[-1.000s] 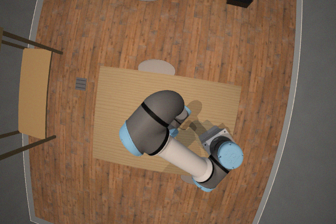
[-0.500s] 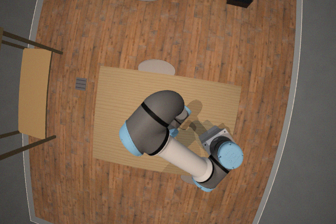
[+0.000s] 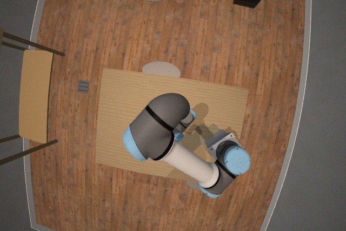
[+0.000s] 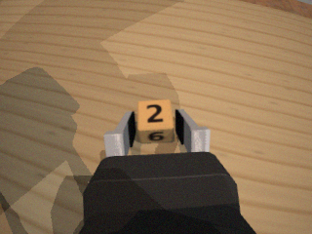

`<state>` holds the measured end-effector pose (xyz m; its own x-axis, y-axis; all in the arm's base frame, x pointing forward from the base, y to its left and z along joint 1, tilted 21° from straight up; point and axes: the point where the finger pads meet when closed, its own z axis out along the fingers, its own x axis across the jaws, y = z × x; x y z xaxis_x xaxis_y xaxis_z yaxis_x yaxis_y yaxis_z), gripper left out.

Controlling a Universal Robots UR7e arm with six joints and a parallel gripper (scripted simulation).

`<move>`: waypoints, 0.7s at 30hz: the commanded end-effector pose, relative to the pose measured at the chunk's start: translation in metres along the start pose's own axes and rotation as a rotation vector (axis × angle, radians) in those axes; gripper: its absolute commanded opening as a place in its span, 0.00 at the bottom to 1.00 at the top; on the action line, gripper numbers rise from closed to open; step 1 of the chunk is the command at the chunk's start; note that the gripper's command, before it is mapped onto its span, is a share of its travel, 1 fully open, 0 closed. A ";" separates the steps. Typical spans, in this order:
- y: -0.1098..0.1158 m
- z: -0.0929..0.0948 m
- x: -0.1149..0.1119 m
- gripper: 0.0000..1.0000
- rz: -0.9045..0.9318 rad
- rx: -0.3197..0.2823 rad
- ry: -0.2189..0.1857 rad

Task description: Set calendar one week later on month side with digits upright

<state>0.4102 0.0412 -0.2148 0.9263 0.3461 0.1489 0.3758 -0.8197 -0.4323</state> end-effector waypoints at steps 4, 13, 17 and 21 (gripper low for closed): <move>0.002 -0.001 0.000 0.87 0.000 -0.002 0.002; 0.002 -0.001 0.000 1.00 0.000 -0.002 0.002; 0.002 -0.001 0.000 1.00 0.000 -0.002 0.002; 0.002 -0.001 0.000 1.00 0.000 -0.002 0.002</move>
<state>0.4102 0.0412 -0.2148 0.9263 0.3461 0.1489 0.3758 -0.8197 -0.4323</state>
